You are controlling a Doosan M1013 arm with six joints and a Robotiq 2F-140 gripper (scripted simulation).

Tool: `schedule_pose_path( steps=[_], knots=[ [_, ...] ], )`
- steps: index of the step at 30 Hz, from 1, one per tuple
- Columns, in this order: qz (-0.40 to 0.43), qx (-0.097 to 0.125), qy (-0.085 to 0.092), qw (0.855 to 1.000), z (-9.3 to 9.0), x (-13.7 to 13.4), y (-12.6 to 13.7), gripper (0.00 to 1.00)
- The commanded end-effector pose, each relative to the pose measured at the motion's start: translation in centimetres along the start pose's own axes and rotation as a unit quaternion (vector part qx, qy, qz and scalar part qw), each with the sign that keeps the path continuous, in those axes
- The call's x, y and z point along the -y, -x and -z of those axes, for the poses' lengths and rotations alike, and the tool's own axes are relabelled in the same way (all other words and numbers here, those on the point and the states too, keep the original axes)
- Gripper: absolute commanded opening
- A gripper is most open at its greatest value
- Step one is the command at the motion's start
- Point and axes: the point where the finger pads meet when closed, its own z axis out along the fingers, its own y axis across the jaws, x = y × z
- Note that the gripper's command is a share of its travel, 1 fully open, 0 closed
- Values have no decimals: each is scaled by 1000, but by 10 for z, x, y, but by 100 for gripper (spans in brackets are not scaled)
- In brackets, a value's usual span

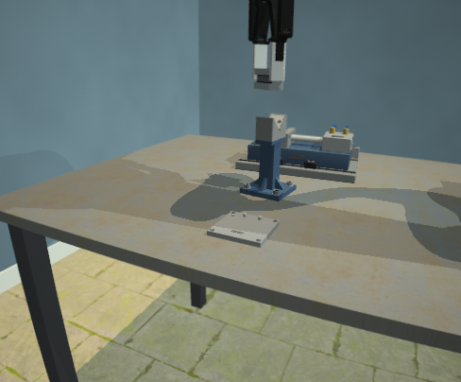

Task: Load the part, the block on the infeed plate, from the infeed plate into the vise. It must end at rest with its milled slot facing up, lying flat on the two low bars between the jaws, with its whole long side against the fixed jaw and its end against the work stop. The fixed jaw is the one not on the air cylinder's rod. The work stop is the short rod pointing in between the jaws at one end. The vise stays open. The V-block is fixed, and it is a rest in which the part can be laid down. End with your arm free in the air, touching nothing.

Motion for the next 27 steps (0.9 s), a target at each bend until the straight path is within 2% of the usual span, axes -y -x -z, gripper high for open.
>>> schedule_pose_path(
  steps=[1, 27],
  knots=[
    [40, -3, -1, 999, 0, -4, 5, 0],
    [207, -3, -1, 978, 0, -18, 20, 0]
  ],
)
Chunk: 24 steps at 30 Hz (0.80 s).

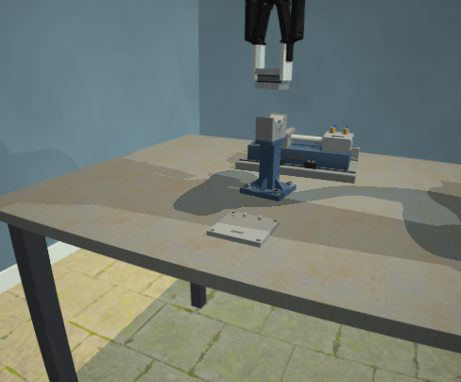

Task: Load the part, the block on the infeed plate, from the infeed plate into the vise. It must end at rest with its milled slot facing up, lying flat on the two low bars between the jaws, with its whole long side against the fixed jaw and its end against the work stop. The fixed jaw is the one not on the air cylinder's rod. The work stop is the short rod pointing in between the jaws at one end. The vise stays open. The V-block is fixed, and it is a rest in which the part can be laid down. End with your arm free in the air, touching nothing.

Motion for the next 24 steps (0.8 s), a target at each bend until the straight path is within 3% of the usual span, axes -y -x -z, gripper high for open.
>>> schedule_pose_path(
  steps=[1, 24],
  knots=[
    [22, -2, 0, 1000, 0, -1, 4, 0],
    [94, -2, 0, 996, 0, -4, 13, 0]
  ],
)
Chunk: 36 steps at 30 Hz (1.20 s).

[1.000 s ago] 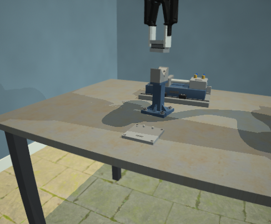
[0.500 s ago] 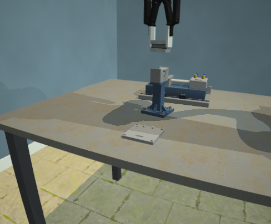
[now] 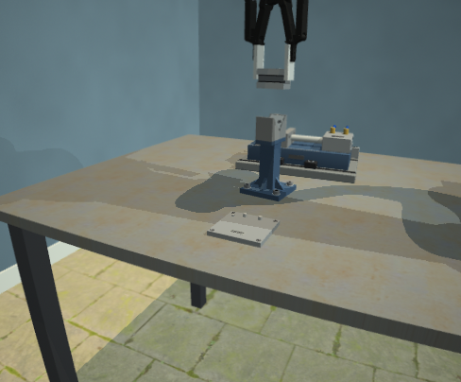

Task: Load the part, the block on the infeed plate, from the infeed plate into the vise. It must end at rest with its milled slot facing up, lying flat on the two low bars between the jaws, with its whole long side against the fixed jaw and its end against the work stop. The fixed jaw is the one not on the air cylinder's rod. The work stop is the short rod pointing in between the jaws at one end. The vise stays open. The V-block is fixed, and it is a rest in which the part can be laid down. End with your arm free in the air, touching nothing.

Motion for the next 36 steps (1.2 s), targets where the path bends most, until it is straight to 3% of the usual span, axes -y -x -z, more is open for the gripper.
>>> schedule_pose_path(
  steps=[1, 36],
  knots=[
    [8, -2, 1, 1000, 0, 0, 3, 0],
    [19, -2, 1, 1000, 0, 0, 4, 0]
  ],
)
